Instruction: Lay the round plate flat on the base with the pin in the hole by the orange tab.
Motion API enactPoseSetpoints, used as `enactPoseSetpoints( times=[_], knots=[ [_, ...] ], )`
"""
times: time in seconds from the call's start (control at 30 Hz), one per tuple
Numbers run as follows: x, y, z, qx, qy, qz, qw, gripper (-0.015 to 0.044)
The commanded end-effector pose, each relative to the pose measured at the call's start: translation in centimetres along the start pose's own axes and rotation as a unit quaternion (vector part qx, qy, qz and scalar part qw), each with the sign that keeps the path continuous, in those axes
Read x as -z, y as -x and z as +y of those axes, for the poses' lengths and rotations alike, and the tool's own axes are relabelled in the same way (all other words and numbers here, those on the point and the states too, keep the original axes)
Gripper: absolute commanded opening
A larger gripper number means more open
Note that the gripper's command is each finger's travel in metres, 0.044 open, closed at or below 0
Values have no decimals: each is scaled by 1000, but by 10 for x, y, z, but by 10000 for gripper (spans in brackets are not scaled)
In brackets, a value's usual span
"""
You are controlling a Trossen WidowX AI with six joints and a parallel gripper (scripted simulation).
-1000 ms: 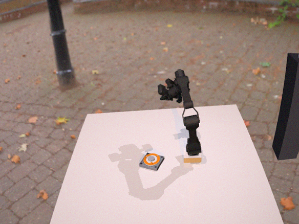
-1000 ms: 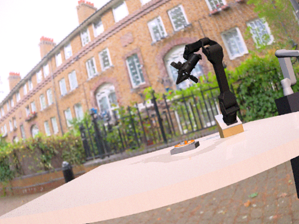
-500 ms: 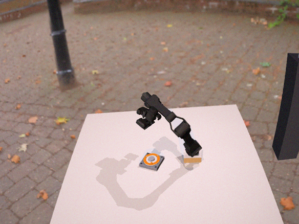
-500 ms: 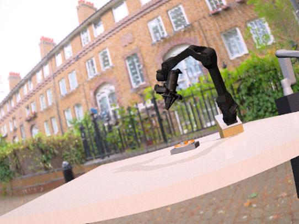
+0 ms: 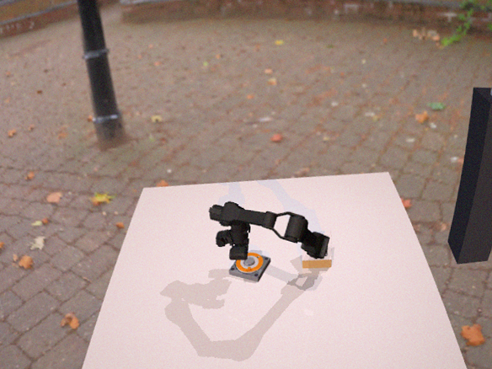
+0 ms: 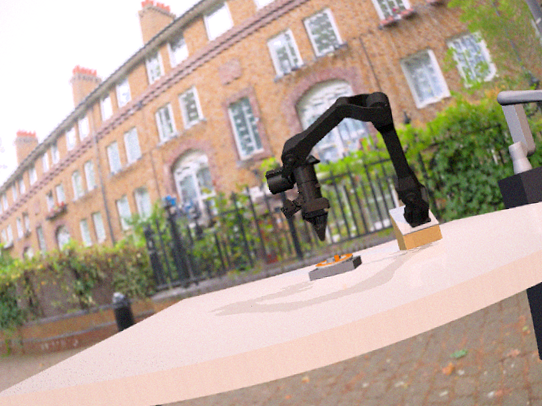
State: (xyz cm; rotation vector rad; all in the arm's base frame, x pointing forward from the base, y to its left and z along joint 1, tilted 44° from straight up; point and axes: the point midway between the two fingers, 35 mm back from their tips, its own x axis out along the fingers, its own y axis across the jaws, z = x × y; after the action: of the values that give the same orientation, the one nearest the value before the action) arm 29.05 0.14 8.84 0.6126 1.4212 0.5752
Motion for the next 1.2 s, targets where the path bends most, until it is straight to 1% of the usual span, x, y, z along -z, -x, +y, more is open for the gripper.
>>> enactPoseSetpoints(
  times=[0.0,0.17,0.47,1.17],
  knots=[
    [5,-6,6,6,25,12,1000,0],
    [5,-9,5,7,25,12,1000,0],
    [6,-53,5,5,26,12,1000,0],
    [24,-54,8,5,25,12,1000,0]
  ],
)
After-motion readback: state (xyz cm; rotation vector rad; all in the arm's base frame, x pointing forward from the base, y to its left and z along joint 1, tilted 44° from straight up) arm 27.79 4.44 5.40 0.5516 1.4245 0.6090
